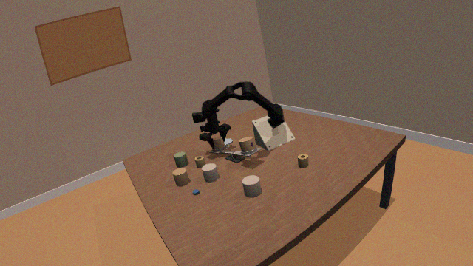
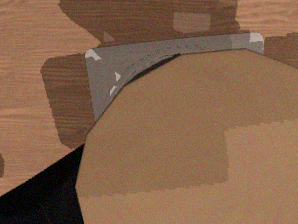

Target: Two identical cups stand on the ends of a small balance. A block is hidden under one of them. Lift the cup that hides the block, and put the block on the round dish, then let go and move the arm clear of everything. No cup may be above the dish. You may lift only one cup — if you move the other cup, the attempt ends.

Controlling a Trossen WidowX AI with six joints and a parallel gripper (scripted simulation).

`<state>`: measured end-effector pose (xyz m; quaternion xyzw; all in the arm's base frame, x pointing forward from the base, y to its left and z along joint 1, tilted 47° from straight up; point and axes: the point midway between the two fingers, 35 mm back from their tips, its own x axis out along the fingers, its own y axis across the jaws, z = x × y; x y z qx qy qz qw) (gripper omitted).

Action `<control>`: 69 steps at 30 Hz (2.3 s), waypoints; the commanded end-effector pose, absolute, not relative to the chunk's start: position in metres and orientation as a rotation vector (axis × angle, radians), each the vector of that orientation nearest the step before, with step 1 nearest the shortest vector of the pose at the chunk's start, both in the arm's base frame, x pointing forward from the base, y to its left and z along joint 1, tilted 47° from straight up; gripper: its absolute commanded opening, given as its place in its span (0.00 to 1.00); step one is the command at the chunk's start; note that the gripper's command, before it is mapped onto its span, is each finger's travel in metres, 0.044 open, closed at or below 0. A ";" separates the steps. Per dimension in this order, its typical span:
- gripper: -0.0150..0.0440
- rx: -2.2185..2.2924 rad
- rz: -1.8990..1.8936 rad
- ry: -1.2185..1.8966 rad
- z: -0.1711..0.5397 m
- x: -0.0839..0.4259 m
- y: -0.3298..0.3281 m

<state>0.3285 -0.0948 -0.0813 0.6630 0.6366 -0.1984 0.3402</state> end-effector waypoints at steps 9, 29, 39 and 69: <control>0.25 1.729 -0.518 1.655 -0.075 0.330 -0.104; 0.25 1.728 -0.522 1.653 -0.059 0.330 -0.123; 0.25 1.727 -0.523 1.652 -0.051 0.329 -0.132; 0.25 1.726 -0.525 1.652 -0.024 0.325 -0.160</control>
